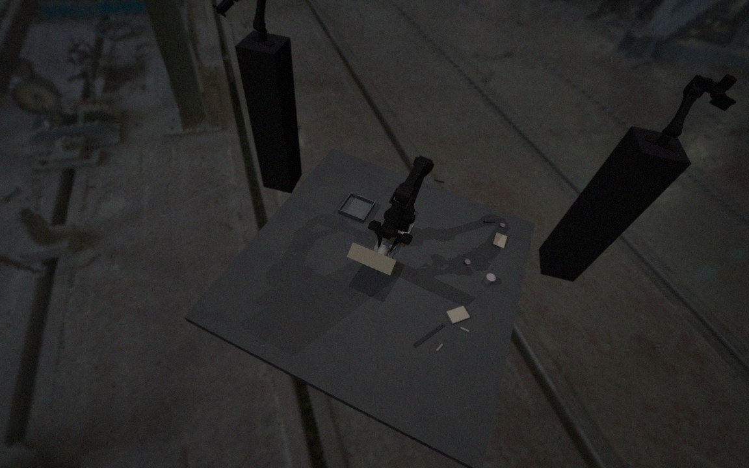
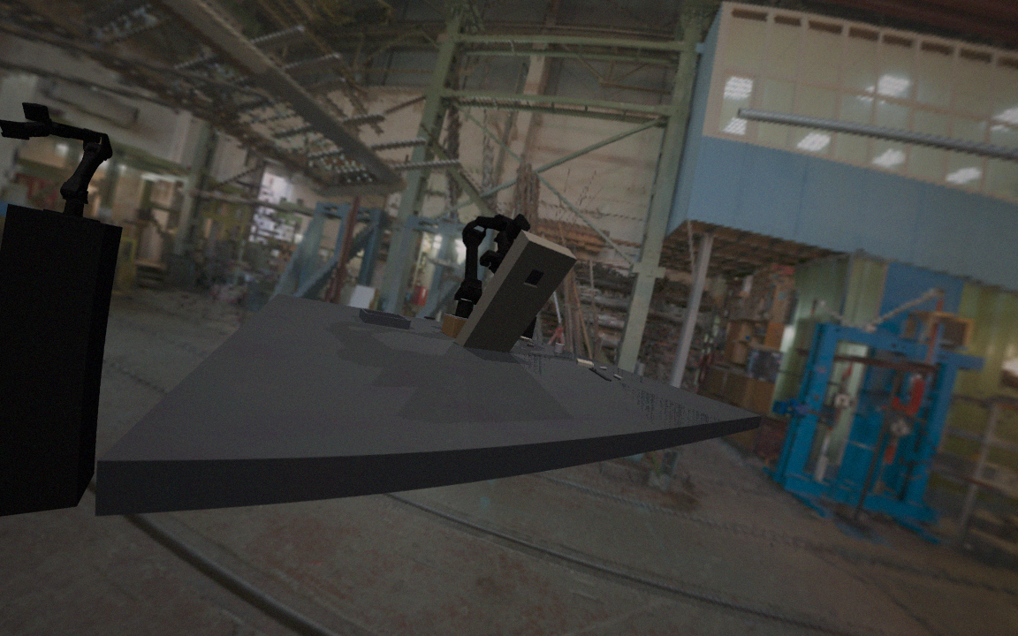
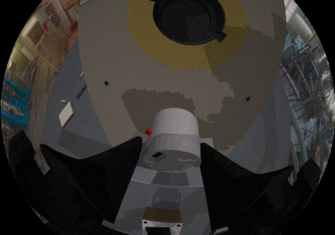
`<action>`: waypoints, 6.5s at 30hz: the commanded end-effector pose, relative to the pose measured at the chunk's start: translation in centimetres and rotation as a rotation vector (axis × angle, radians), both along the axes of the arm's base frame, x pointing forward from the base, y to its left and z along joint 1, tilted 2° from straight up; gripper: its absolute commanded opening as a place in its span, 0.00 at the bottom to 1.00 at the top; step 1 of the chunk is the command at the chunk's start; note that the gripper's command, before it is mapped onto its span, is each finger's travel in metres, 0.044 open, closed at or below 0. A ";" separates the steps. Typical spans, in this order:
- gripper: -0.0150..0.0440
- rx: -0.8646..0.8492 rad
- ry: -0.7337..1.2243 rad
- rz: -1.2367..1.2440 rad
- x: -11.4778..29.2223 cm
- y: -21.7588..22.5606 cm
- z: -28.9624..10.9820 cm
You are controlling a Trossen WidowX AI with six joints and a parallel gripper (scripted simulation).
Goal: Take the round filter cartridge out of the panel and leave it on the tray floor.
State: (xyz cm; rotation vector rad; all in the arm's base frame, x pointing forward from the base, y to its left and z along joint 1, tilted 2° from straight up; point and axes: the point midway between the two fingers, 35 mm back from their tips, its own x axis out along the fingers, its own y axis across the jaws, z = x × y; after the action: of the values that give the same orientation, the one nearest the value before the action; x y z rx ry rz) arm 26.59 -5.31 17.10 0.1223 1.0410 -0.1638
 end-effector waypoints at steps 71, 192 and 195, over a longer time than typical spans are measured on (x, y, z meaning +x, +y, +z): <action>0.25 -0.008 0.022 -0.137 -4.8 -9.6 8.2; 1.00 -0.036 0.054 -1.774 -36.5 -20.1 -9.9; 1.00 -0.043 0.050 -1.768 -36.6 -20.3 -10.6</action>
State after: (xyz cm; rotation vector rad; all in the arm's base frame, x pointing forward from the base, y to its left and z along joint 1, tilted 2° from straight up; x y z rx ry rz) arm -10.09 -25.91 7.05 0.9683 0.6883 -1.7828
